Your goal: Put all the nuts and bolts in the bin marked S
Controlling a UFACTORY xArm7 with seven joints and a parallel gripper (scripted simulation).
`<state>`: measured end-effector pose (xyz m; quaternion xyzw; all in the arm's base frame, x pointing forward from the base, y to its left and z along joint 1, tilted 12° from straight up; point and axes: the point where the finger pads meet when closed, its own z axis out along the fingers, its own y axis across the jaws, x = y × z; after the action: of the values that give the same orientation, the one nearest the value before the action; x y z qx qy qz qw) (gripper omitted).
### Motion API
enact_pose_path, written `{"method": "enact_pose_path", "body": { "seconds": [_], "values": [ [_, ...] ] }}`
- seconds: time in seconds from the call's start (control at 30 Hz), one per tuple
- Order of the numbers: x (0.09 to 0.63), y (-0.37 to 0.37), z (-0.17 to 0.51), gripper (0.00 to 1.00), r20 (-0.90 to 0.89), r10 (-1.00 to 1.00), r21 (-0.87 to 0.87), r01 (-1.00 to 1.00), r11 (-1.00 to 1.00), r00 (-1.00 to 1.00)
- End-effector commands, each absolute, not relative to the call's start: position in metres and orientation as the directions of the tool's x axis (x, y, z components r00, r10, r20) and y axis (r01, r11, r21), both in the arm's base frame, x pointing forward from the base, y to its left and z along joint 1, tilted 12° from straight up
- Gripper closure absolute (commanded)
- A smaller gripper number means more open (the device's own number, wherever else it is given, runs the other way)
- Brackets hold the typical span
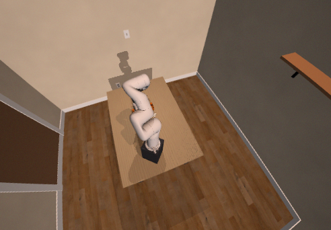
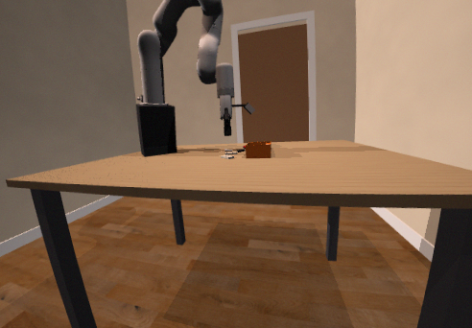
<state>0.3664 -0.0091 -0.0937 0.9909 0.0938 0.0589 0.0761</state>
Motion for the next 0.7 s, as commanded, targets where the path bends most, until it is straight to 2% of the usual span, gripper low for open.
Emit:
{"method": "enact_pose_path", "body": {
  "seconds": [0.0, 0.67],
  "values": [
    [0.3592, -0.0106, -0.0927, 0.71, 0.112, 0.197, 0.166, 0.177, -0.97, 0.974],
    [0.3656, -0.009, -0.092, 0.71, 0.113, 0.197, 0.166, 0.177, -0.97, 0.974]
  ]
}}
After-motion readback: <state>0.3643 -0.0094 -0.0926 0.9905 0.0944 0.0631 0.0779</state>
